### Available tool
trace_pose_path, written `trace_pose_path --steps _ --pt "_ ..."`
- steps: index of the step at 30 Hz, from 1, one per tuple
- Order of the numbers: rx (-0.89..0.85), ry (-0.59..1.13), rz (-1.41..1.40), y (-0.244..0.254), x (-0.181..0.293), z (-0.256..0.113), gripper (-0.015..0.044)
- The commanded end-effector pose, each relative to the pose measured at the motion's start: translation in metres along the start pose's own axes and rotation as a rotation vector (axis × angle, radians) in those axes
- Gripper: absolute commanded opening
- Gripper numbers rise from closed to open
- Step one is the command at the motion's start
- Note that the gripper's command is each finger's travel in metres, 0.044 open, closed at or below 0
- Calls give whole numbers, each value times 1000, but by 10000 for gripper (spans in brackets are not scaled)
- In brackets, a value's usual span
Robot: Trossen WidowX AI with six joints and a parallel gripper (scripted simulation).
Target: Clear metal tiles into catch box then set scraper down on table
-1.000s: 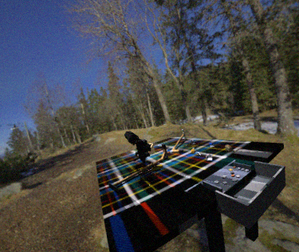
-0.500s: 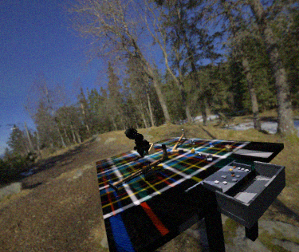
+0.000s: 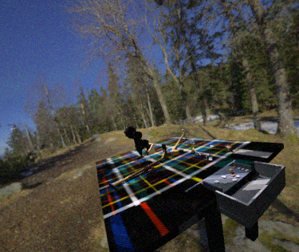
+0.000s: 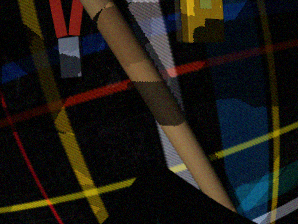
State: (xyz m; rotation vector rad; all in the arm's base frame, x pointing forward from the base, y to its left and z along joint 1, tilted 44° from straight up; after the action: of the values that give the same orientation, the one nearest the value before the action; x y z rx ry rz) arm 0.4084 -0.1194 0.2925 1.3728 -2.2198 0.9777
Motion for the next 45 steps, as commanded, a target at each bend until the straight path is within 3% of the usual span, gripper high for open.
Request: trace_pose_path --steps 1,45 --pt "0 8 84 3 -1 0 0" --pt "98 -28 1187 22 9 -30 0"
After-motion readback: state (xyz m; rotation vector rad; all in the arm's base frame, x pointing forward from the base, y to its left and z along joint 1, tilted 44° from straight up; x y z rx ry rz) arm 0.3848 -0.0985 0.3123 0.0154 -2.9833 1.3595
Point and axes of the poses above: the point midway between the two fingers, 35 mm back from their tips, its own z axis out along the fingers, its own y axis across the jaws, x = y × z, the point moved 5 cm from there along -z, back along the fingers, and after that the axes turned 8 degrees about z, right-handed, at the moved point
